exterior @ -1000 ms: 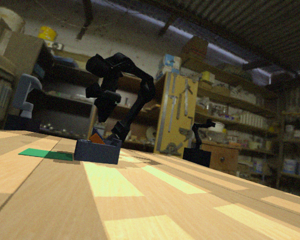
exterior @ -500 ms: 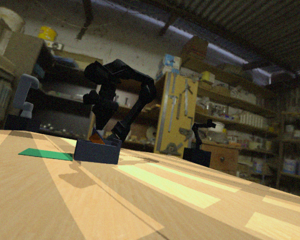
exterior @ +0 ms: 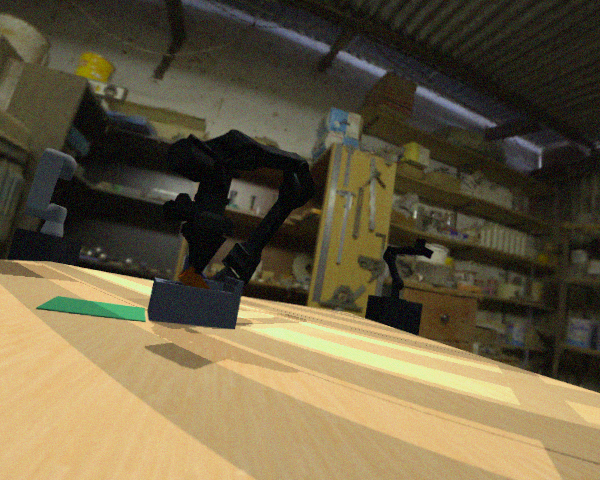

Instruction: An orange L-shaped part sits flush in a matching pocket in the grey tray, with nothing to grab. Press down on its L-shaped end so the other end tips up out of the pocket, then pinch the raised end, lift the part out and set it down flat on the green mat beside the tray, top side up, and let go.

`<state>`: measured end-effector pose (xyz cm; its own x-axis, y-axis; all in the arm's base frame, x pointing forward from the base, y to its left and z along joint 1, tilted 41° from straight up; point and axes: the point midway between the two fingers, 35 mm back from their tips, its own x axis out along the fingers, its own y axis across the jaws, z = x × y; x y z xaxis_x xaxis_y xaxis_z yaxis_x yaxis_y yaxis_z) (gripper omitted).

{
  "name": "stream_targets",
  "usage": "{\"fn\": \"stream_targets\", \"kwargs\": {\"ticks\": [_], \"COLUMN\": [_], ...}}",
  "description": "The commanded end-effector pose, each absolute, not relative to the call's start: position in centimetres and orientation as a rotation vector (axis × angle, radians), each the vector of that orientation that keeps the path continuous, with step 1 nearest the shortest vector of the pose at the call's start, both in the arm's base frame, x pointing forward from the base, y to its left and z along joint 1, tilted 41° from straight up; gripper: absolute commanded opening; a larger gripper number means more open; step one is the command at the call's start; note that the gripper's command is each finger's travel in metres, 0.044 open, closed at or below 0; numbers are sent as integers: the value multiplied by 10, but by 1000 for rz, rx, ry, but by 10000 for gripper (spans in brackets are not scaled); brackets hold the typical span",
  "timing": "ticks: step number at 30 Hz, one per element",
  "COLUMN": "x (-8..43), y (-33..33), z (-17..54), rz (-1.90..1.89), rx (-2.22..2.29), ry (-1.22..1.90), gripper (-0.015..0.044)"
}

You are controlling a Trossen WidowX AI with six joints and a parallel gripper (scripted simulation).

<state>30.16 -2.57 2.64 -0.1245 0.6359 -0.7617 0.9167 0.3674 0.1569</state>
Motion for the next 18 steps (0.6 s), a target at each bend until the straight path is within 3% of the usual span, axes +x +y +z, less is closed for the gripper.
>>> {"fn": "stream_targets", "kwargs": {"ticks": [1, 13, 18], "x": [299, 296, 298], "y": [-21, -11, -13], "z": [21, 10, 12], "rz": [-459, -458, -453], "rx": [1364, 1364, 1354], "ry": [1854, 1854, 1851], "gripper": [280, 280, 149]}}
